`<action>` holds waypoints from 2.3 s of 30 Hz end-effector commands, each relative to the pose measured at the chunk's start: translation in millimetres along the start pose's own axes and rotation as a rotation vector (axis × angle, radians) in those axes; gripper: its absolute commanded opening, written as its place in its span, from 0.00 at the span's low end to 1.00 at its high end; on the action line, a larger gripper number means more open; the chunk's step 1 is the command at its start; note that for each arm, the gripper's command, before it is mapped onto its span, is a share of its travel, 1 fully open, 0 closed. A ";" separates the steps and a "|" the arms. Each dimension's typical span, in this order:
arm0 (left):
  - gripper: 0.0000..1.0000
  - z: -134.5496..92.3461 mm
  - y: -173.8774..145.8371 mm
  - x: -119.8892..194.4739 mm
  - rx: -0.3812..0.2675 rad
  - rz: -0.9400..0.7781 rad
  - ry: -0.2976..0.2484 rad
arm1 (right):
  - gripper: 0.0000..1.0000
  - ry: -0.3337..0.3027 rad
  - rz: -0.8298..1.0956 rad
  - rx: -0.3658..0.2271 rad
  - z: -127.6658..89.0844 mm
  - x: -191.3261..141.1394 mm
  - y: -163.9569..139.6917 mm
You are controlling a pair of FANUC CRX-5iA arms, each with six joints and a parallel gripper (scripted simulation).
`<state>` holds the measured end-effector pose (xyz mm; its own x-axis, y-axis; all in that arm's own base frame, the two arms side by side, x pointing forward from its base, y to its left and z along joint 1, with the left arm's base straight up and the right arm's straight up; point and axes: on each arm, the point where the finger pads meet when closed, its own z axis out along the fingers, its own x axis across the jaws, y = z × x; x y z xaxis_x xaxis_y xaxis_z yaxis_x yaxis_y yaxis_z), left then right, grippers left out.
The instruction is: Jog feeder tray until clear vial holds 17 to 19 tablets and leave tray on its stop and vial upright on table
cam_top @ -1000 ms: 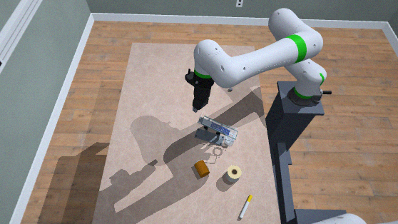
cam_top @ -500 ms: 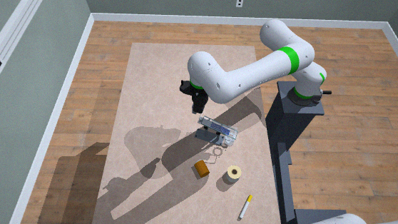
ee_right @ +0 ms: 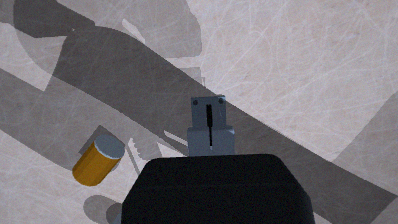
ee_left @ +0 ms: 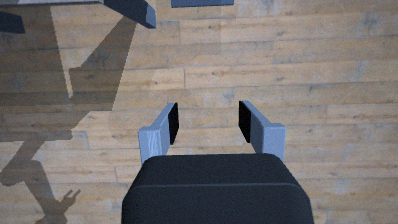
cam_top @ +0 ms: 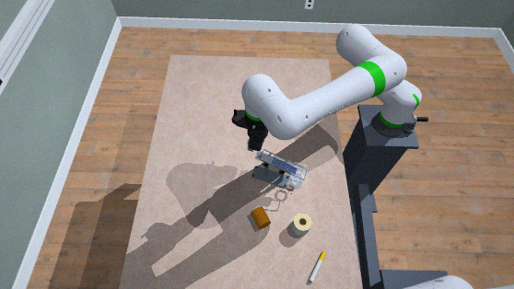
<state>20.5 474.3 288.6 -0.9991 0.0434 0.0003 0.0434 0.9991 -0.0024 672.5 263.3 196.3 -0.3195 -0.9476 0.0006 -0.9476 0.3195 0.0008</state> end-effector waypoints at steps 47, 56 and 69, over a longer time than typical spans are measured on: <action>1.00 -1.1 0.3 -0.2 -0.002 0.000 0.000 | 0.00 -0.002 0.000 0.002 7.3 -0.1 15.2; 1.00 -1.1 0.3 -0.2 -0.002 0.000 0.000 | 0.00 -0.002 0.000 0.002 6.9 -0.2 14.0; 1.00 -1.1 0.3 -0.2 -0.002 0.000 0.000 | 0.00 -0.002 0.000 0.002 1.4 -0.2 -5.0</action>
<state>20.5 474.3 288.6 -0.9991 0.0434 0.0003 0.0434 0.9991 -0.0024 676.9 261.9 193.6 -0.3196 -0.9476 0.0002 -0.9476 0.3196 0.0001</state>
